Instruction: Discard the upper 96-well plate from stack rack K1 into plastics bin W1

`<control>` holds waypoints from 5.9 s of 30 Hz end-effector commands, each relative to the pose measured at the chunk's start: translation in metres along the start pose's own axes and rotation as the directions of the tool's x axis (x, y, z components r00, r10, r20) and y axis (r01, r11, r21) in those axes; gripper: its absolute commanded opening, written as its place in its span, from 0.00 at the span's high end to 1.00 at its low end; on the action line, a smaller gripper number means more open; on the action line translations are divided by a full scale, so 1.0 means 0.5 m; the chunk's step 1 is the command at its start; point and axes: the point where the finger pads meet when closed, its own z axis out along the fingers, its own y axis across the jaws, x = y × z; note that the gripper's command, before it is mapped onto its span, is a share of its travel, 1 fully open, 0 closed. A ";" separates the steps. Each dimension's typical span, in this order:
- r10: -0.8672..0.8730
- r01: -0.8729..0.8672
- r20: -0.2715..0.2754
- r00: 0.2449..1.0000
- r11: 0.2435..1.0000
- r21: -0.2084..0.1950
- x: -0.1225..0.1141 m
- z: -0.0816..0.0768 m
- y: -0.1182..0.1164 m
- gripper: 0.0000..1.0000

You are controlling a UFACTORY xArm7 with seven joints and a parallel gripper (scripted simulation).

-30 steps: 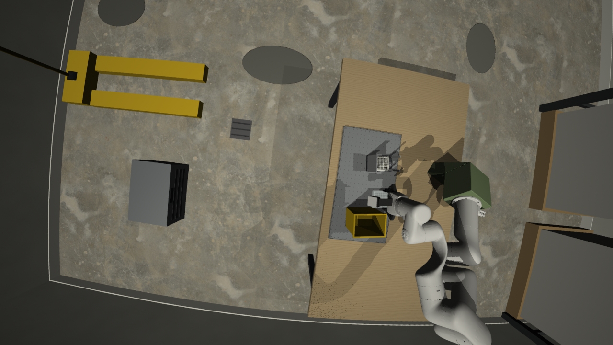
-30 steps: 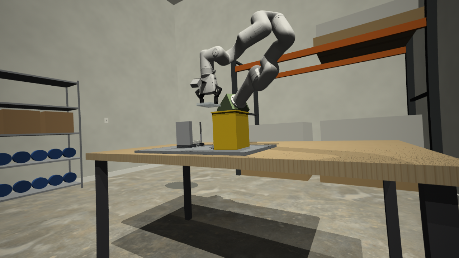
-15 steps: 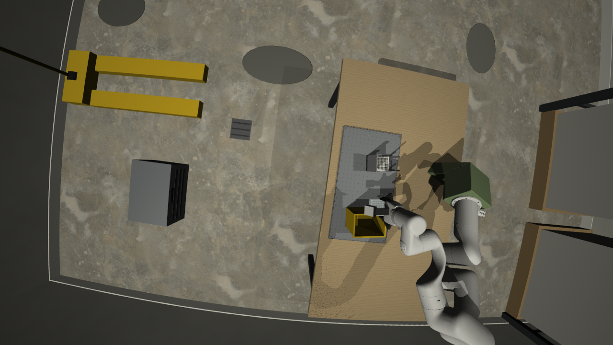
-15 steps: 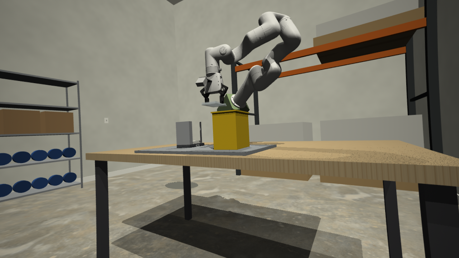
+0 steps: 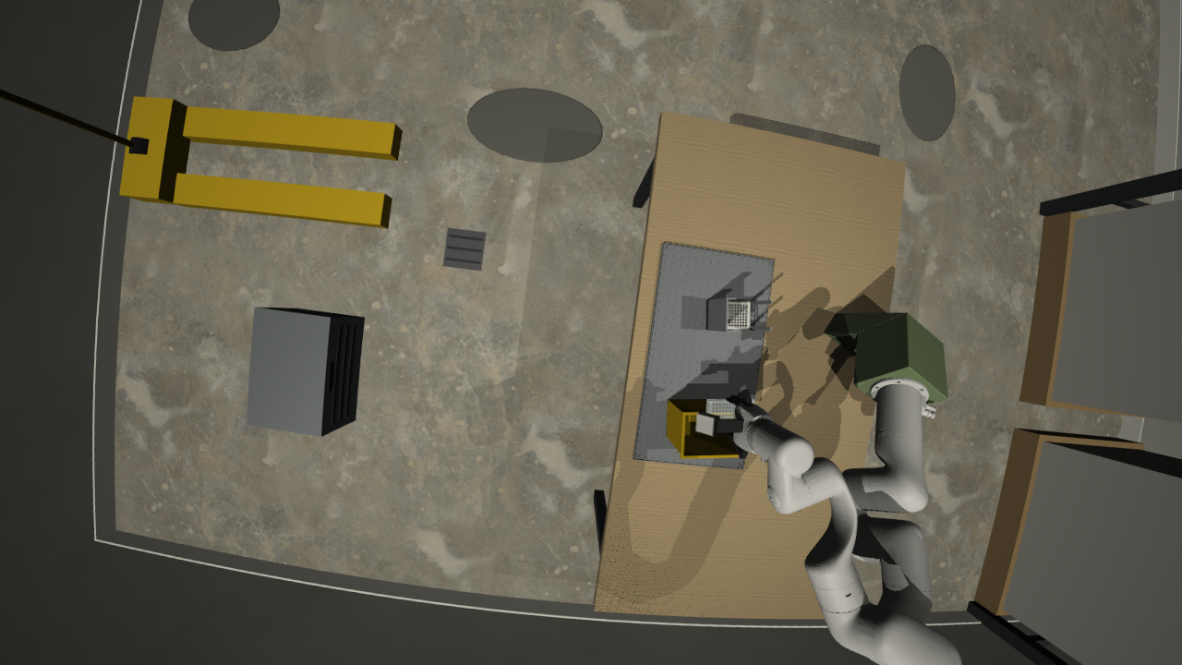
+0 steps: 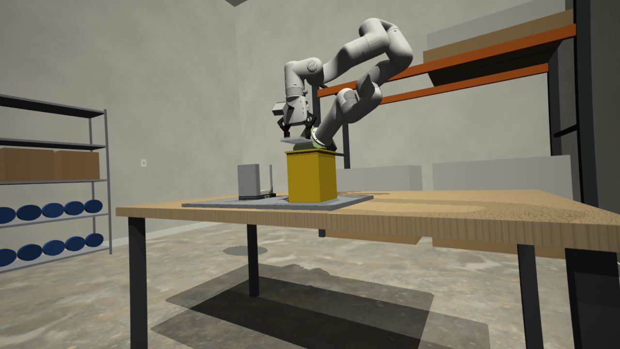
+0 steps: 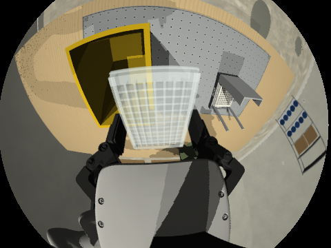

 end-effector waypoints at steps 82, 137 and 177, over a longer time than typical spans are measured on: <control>0.000 0.000 -0.003 1.000 1.000 -0.002 0.045 0.042 -0.138 1.00; 0.000 0.000 -0.003 1.000 1.000 -0.002 0.044 0.055 -0.137 1.00; 0.000 0.000 -0.003 1.000 1.000 -0.002 0.044 0.065 -0.137 0.00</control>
